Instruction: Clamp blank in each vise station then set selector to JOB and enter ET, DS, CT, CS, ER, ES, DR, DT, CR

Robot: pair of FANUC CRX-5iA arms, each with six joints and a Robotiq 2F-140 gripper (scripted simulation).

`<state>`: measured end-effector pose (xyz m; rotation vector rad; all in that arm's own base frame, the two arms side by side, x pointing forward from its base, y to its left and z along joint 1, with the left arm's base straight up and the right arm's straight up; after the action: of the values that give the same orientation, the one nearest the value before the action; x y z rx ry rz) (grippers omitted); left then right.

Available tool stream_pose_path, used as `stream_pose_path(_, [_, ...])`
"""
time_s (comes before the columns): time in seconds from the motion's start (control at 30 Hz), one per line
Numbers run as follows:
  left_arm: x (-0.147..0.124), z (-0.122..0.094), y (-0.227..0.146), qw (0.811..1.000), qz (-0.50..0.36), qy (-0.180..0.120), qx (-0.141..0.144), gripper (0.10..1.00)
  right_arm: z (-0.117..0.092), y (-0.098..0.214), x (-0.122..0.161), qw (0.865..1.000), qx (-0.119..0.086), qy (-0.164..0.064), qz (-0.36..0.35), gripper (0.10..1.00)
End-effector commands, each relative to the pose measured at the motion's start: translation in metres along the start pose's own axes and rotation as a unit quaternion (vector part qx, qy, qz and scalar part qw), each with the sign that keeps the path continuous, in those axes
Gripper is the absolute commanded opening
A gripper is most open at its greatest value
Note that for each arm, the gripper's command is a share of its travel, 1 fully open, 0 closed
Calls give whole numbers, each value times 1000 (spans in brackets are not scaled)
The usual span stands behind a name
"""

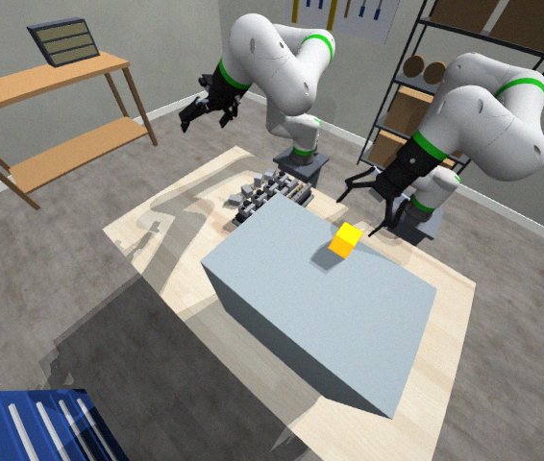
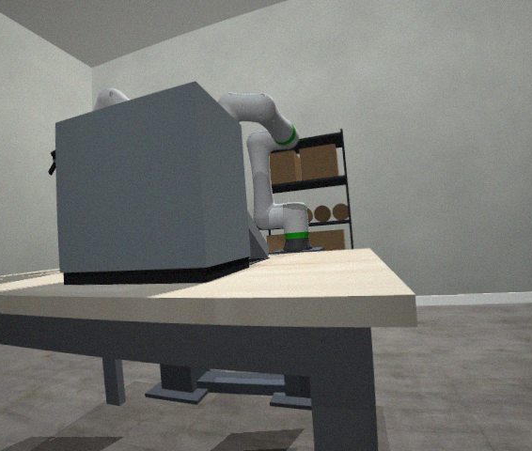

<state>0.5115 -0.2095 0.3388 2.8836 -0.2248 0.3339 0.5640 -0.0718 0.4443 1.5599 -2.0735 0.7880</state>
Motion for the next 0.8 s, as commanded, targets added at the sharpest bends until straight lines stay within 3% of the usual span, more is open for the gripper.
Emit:
stream_pose_path(0.0, [-26,1,-24,990,-133,42,-4,1000,-1,0,1,1000,1,0,1,1000])
stream_pose_path(0.17, [-44,4,-40,964,-257,63,-7,1000,-1,0,1,1000,1,0,1,1000])
stream_pose_path(0.23, [-44,4,-40,964,-257,63,-7,1000,-1,0,1,1000,1,0,1,1000])
stream_pose_path(0.27, [-48,5,-42,942,-326,78,-9,1000,-1,0,1,1000,1,0,1,1000])
stream_pose_path(0.43, [-59,7,-49,898,-428,101,-16,1000,-1,0,1,1000,1,0,1,1000])
stream_pose_path(0.67, [-66,9,-47,814,-564,137,-26,1000,-1,0,1,1000,1,0,1,1000])
stream_pose_path(0.7, [-66,9,-46,800,-582,142,-28,99,-1,0,1,1000,1,0,1,1000])
stream_pose_path(0.73, [-67,10,-46,786,-600,147,-29,99,-1,0,1,1000,1,0,1,1000])
stream_pose_path(0.77, [-67,10,-46,786,-600,147,-29,99,-1,0,1,1000,1,0,1,1000])
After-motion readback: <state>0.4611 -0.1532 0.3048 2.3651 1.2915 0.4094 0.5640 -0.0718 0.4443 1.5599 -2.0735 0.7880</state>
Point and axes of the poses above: on each arm, the point where the finger pads meet when closed, its own z axis out along the fingers, its own y axis across the jaws, x = y × z, the point moved 8 cm from there along -z, back along the fingers, and after that the axes turned 2 degrees about -z, right-handed, at the moved point
